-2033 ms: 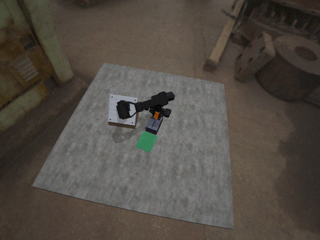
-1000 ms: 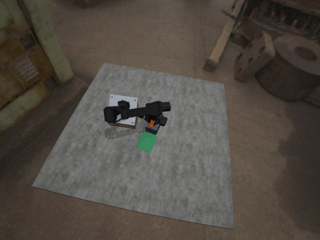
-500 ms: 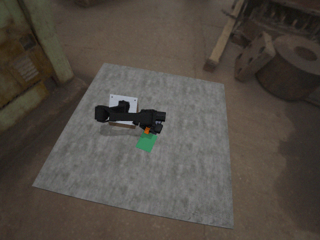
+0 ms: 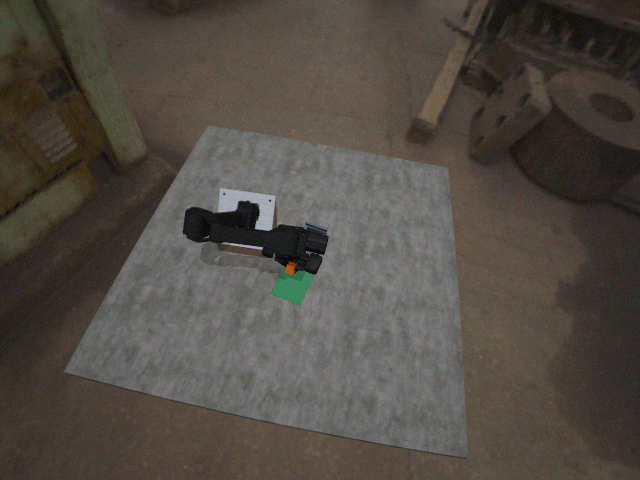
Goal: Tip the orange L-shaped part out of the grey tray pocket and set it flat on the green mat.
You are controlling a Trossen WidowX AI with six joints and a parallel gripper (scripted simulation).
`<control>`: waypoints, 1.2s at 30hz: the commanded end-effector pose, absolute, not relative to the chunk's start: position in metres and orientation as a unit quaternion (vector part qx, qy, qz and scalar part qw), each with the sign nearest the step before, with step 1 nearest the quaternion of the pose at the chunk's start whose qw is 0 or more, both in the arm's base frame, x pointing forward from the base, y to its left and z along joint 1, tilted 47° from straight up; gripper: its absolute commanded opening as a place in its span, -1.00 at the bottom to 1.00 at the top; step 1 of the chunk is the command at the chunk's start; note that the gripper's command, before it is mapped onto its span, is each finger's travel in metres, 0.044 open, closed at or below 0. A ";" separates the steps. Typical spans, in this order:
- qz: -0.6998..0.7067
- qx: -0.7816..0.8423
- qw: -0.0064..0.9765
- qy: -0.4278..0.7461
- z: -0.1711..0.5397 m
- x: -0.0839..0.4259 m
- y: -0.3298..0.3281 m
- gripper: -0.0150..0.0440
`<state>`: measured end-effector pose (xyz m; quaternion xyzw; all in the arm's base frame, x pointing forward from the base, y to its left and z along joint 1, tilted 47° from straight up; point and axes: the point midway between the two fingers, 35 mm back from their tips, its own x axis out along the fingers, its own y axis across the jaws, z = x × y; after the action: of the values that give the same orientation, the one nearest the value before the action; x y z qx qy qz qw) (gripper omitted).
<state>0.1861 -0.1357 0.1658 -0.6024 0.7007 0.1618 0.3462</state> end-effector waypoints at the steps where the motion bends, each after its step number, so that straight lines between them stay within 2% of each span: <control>1: 0.163 -0.603 0.345 0.701 0.162 0.184 -0.140 -0.49; 36: 0.162 -0.604 0.344 0.701 0.125 0.183 -0.181 -0.49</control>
<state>0.1833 -0.1782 0.1302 -0.6039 0.7012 0.1562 0.3454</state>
